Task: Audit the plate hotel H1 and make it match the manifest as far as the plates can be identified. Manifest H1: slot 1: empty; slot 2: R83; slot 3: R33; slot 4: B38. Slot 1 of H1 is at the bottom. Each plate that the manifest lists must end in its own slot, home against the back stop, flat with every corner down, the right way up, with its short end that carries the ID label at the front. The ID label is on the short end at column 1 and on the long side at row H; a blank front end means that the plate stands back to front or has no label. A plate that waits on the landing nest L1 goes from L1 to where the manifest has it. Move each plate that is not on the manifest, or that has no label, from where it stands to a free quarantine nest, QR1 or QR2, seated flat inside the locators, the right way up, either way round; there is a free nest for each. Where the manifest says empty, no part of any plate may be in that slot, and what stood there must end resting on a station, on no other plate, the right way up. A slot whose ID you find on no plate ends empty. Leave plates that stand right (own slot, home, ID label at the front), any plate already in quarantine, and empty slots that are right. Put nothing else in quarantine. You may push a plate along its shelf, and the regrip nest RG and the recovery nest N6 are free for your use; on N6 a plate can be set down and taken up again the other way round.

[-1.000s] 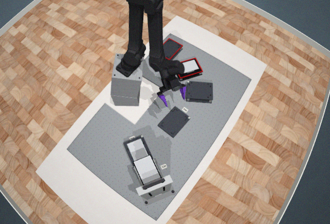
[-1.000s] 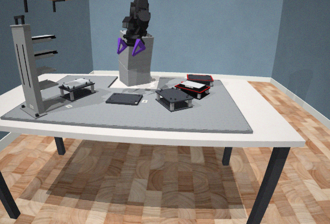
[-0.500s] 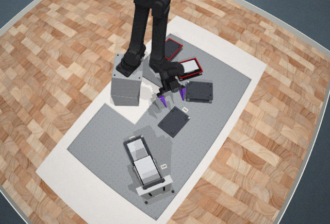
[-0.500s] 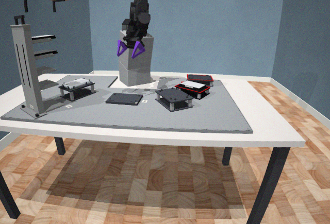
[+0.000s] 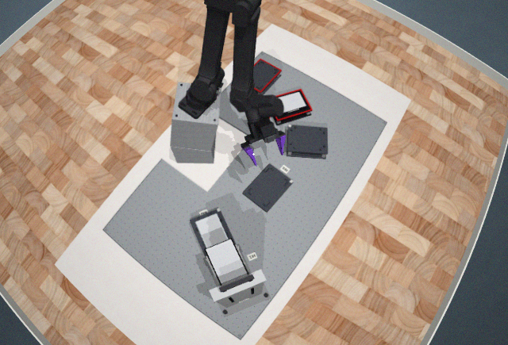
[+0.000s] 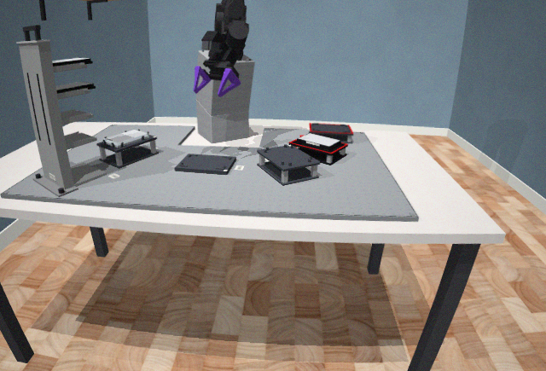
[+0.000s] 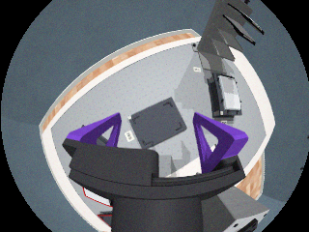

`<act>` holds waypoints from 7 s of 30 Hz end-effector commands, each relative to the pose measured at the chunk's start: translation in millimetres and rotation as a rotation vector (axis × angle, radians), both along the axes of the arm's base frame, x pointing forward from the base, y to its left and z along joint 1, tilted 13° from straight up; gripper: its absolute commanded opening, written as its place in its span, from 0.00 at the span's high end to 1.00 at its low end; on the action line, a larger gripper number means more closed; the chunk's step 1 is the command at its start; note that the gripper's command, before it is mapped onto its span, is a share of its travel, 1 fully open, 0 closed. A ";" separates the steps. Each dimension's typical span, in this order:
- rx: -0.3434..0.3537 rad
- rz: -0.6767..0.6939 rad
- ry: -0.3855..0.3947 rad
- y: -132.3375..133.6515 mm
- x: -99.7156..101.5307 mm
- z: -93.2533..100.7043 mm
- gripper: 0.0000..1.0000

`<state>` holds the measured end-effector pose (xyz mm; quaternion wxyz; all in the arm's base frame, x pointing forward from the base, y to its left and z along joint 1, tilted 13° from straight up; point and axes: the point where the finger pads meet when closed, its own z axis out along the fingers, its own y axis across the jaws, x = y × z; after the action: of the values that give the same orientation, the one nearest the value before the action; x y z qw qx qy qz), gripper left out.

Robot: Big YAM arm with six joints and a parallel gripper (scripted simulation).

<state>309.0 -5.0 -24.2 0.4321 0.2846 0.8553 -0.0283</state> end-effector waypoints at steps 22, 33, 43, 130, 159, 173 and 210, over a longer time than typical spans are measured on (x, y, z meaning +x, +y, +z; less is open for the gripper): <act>-0.005 -0.006 -0.033 -55.5 13.4 20.2 0.00; -0.011 -0.006 -0.038 -87.2 15.2 18.1 0.00; -0.016 -0.006 -0.037 -122.2 12.5 13.6 0.00; -0.010 0.001 -0.021 -273.0 -42.3 -93.1 0.00; -0.009 0.001 -0.021 -271.5 -40.6 -102.2 0.00; -0.007 -0.017 -0.022 -270.4 -41.3 -136.9 0.00; -0.014 0.003 -0.017 -246.9 -56.2 -170.9 0.00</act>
<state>248.5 -247.9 -197.3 0.4306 0.2886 0.8549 -0.0230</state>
